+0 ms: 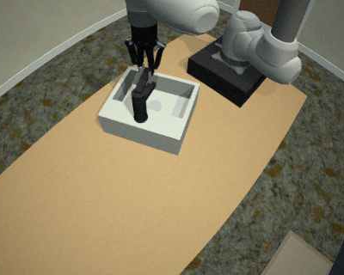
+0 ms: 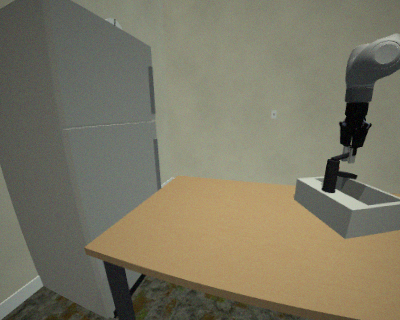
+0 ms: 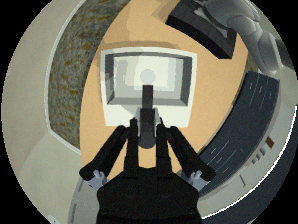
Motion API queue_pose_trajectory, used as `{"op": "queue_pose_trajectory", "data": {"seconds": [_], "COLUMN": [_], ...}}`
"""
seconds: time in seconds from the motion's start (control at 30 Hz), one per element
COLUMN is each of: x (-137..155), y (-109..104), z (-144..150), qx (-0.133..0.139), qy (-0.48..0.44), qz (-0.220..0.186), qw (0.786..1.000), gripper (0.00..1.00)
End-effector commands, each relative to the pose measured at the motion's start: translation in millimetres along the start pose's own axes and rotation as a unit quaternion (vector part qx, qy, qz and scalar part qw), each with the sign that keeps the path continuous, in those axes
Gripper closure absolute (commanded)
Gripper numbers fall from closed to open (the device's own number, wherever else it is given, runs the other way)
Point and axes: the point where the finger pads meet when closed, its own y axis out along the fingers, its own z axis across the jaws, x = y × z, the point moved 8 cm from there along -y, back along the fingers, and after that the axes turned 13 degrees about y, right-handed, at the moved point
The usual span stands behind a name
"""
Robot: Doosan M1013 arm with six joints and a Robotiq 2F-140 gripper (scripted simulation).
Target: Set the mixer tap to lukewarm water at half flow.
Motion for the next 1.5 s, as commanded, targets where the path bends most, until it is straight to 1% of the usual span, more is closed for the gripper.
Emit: {"op": "queue_pose_trajectory", "data": {"seconds": [0.0,0.67,0.7,1.47], "x": [0.1,0.1,0.1,0.1], "y": [-0.2,-0.2,-0.2,-0.2], "z": [0.0,0.0,0.0,0.0], "qx": [0.000,0.000,0.000,0.000], "qy": [0.000,0.000,0.000,0.000], "qz": [0.000,0.000,0.000,0.000], "qw": [1.000,1.000,1.000,1.000], "gripper": [1.00,1.00,0.63,0.63]}}
